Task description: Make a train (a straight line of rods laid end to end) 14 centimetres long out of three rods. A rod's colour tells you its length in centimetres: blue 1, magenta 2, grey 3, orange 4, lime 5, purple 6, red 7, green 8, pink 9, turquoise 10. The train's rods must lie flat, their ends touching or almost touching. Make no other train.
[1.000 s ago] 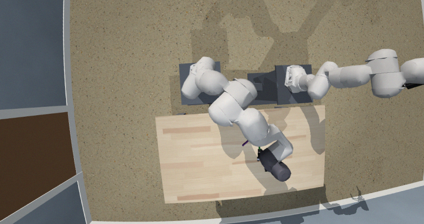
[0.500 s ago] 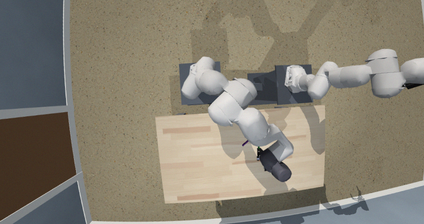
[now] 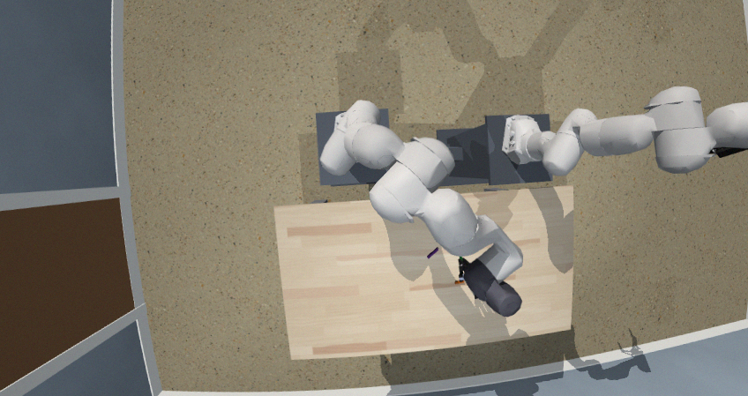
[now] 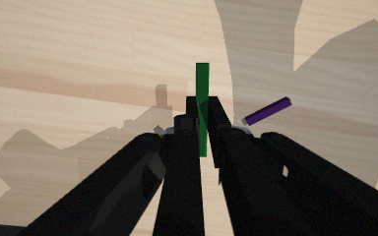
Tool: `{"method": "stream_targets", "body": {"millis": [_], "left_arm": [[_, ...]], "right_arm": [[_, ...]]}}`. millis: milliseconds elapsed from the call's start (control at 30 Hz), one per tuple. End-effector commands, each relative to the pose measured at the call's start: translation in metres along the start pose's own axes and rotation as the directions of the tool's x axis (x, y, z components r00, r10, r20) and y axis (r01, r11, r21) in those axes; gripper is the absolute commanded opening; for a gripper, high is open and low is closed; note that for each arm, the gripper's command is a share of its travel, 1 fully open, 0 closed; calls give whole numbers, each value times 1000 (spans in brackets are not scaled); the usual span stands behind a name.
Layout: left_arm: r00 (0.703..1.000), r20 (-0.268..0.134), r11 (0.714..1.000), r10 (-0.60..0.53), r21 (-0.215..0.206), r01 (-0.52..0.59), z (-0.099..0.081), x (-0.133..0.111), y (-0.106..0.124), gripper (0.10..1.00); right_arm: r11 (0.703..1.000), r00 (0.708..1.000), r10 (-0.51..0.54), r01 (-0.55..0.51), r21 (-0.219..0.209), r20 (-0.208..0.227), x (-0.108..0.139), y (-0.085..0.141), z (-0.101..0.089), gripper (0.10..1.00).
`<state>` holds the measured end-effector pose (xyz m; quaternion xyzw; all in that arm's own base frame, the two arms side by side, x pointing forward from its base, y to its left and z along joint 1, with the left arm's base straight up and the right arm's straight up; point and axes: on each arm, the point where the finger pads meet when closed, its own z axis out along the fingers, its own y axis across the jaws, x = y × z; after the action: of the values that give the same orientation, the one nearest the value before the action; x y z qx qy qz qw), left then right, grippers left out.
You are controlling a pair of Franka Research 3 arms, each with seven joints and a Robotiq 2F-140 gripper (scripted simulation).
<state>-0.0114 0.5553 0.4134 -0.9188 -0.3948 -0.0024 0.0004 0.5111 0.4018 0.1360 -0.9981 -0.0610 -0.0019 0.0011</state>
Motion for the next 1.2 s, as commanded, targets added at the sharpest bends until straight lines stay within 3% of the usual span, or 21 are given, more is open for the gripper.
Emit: {"method": "stream_targets", "body": {"millis": [0, 133, 633, 700, 967, 1167], "left_arm": [[1000, 5, 1000, 3, 1, -3, 0, -2, 0, 1000], [1000, 5, 1000, 3, 1, -3, 0, -2, 0, 1000], [1000, 5, 1000, 3, 1, -3, 0, -2, 0, 1000], [1000, 5, 1000, 3, 1, -3, 0, -2, 0, 1000], [1000, 5, 1000, 3, 1, -3, 0, -2, 0, 1000], [1000, 5, 1000, 3, 1, -3, 0, -2, 0, 1000]], "right_arm": [[988, 988, -157, 157, -3, 5, -5, -10, 1, 124], [978, 978, -207, 207, -3, 5, -7, -16, 1, 124], [859, 859, -512, 512, -1, 5, -25, -56, 0, 124], [859, 859, -512, 512, -1, 5, -25, -56, 0, 124], [756, 756, -655, 655, 1, 5, -35, -77, 0, 124], [722, 722, -692, 692, 1, 4, -38, -83, 0, 124]]}}
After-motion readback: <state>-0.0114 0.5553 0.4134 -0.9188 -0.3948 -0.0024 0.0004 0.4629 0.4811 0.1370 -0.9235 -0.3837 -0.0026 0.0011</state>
